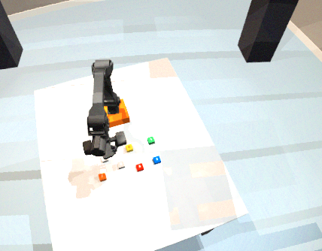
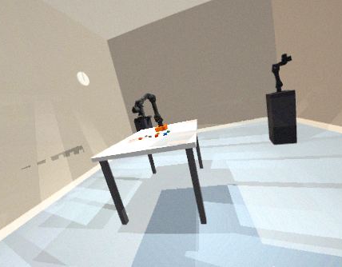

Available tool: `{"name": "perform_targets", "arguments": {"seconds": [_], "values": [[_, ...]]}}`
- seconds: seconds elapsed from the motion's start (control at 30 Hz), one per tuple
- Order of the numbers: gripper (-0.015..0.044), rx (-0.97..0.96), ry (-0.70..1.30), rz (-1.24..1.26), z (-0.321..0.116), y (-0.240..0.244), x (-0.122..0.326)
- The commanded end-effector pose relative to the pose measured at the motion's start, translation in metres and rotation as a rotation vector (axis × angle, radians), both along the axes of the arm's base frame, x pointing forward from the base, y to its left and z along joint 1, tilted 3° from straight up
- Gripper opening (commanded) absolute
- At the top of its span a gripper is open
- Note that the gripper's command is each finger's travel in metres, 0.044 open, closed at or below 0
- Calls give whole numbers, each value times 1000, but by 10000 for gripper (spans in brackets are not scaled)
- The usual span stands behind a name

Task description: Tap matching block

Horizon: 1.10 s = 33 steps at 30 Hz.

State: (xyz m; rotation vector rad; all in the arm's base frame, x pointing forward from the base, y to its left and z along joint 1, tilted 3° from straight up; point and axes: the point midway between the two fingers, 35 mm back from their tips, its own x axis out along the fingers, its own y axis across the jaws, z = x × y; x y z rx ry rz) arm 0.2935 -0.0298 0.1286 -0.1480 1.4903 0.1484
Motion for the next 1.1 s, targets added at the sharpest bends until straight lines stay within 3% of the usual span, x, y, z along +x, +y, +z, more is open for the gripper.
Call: {"name": "perform_targets", "arguments": {"seconds": [0.0, 0.73, 0.97, 1.07], "values": [[400, 1, 2, 12, 1, 36, 22], [400, 2, 2, 13, 1, 41, 22], [400, 7, 8, 13, -3, 102, -57], [400, 8, 8, 13, -5, 106, -66]]}}
